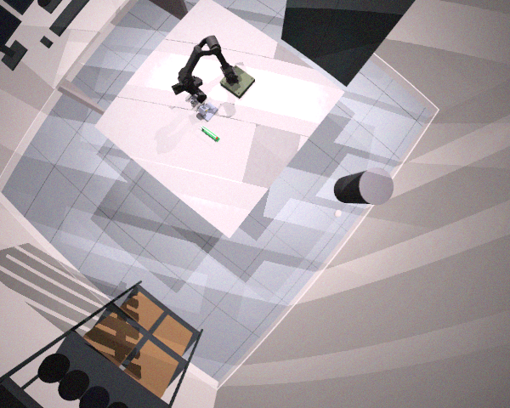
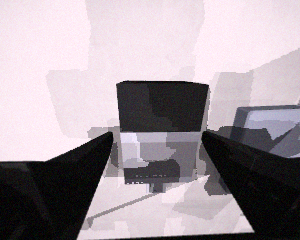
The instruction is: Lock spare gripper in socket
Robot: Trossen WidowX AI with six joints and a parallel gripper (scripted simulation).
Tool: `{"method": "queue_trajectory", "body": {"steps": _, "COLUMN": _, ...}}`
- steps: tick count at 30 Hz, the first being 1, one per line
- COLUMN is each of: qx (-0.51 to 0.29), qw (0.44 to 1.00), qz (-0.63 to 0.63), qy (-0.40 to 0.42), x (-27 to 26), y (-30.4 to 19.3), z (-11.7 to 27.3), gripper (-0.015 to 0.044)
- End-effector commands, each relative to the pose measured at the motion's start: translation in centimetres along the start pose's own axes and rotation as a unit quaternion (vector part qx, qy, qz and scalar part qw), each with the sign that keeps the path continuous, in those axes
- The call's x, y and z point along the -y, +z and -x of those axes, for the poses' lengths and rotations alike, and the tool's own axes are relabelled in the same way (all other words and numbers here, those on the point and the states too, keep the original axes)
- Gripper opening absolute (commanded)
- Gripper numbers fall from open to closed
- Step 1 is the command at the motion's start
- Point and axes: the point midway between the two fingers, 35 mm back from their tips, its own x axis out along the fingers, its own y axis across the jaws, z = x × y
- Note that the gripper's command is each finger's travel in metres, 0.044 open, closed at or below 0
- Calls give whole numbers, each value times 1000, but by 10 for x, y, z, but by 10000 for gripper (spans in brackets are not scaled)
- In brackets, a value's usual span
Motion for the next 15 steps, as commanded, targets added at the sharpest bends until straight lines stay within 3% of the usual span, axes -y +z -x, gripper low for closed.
{"method": "queue_trajectory", "body": {"steps": 1, "qx": -2, "qw": 1000, "qz": 0, "qy": 1, "x": 0, "y": -1, "z": 10, "gripper": 440}}
{"method": "queue_trajectory", "body": {"steps": 15, "qx": 14, "qw": 1000, "qz": 2, "qy": -7, "x": 4, "y": 9, "z": 38, "gripper": 440}}
